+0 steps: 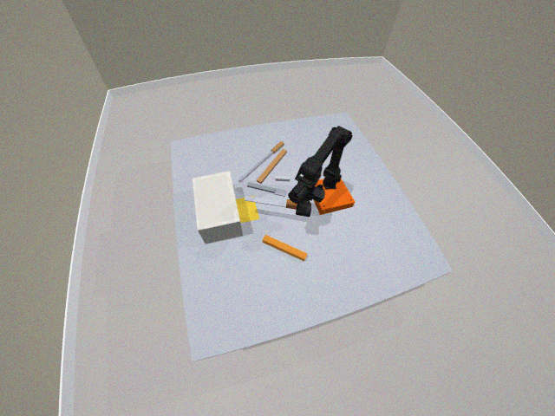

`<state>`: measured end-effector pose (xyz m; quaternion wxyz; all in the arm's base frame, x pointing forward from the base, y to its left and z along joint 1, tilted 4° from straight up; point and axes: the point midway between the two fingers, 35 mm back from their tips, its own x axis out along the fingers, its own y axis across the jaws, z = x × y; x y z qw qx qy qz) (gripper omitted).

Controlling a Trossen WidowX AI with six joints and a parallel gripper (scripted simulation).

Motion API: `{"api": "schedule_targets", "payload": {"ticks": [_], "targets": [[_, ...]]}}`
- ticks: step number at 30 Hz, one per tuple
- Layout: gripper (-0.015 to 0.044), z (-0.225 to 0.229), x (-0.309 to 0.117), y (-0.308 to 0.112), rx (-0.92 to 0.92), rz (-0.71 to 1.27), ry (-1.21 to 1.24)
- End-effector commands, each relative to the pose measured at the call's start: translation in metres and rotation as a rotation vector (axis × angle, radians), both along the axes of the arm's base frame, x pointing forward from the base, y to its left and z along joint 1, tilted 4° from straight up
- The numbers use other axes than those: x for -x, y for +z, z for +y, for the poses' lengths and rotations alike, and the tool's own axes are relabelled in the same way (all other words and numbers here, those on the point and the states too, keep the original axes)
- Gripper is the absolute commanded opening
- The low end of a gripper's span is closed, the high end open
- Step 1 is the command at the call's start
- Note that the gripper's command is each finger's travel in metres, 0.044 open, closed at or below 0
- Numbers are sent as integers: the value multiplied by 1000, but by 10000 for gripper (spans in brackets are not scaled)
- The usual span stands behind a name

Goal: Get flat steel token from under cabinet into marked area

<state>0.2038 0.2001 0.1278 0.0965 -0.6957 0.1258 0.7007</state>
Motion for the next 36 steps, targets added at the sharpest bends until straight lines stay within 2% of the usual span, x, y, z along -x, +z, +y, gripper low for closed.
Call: {"api": "schedule_targets", "payload": {"ticks": [1, 20, 36], "targets": [[0, -1, -1, 1, 7, -9, 39], [0, -1, -1, 0, 6, -4, 173], [0, -6, -4, -20, 7, -3, 196]]}}
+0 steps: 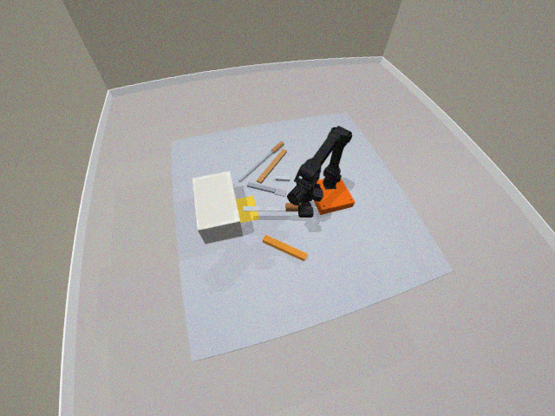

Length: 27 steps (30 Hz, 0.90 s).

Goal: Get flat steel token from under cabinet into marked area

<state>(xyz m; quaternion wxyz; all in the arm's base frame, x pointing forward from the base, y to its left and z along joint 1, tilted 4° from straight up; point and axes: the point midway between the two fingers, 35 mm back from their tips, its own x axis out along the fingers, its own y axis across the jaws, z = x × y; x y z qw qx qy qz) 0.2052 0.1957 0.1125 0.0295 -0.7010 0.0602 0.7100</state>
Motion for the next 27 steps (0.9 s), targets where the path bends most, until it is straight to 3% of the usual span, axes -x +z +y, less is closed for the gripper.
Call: {"api": "schedule_targets", "payload": {"ticks": [1, 27], "targets": [[0, -2, -2, -6, 5, -13, 7], [0, -4, -3, -45, 6, -13, 13]]}}
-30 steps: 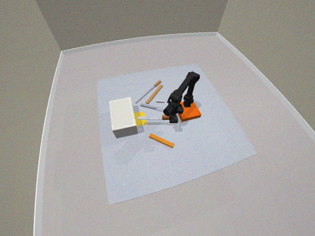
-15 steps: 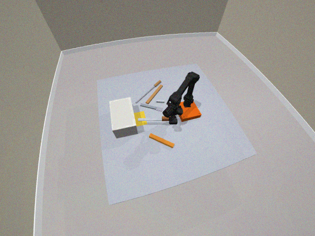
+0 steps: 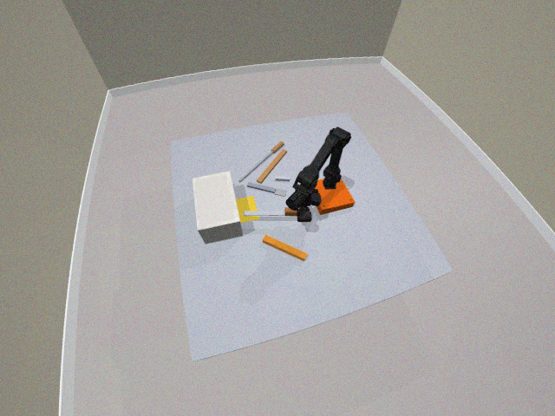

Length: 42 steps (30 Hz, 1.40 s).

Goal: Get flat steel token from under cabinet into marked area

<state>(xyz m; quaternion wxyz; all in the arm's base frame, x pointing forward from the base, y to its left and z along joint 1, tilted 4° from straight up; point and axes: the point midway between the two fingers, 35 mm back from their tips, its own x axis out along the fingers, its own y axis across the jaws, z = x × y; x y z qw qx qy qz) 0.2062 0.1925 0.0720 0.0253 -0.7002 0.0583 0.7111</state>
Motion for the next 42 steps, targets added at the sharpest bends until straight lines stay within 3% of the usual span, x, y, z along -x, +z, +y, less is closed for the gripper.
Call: {"api": "schedule_targets", "payload": {"ticks": [1, 38, 42], "targets": [[0, -1, -2, -6, 2, -16, 4], [0, -4, -2, -74, 3, -16, 4], [105, -4, 0, -72, 5, 0, 2]]}}
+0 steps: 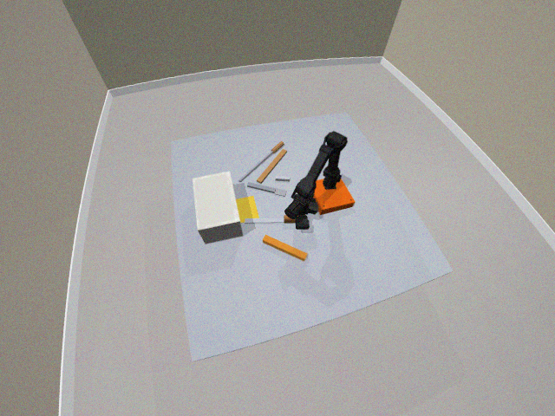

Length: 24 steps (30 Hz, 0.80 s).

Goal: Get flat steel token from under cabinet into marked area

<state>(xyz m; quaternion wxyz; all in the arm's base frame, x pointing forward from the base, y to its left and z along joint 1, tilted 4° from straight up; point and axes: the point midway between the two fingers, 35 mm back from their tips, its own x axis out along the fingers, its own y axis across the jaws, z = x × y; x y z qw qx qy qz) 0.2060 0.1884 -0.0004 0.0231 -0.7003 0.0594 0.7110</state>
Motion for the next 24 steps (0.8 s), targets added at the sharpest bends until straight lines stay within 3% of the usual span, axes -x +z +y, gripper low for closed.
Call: {"api": "schedule_targets", "payload": {"ticks": [1, 4, 9, 12, 24], "targets": [[131, 0, 0, 0, 0, 0, 0], [200, 0, 0, 0, 0, 0, 0], [200, 0, 0, 0, 0, 0, 0], [270, 0, 0, 0, -2, -13, 1], [270, 4, -2, -8, -2, -16, 9]]}}
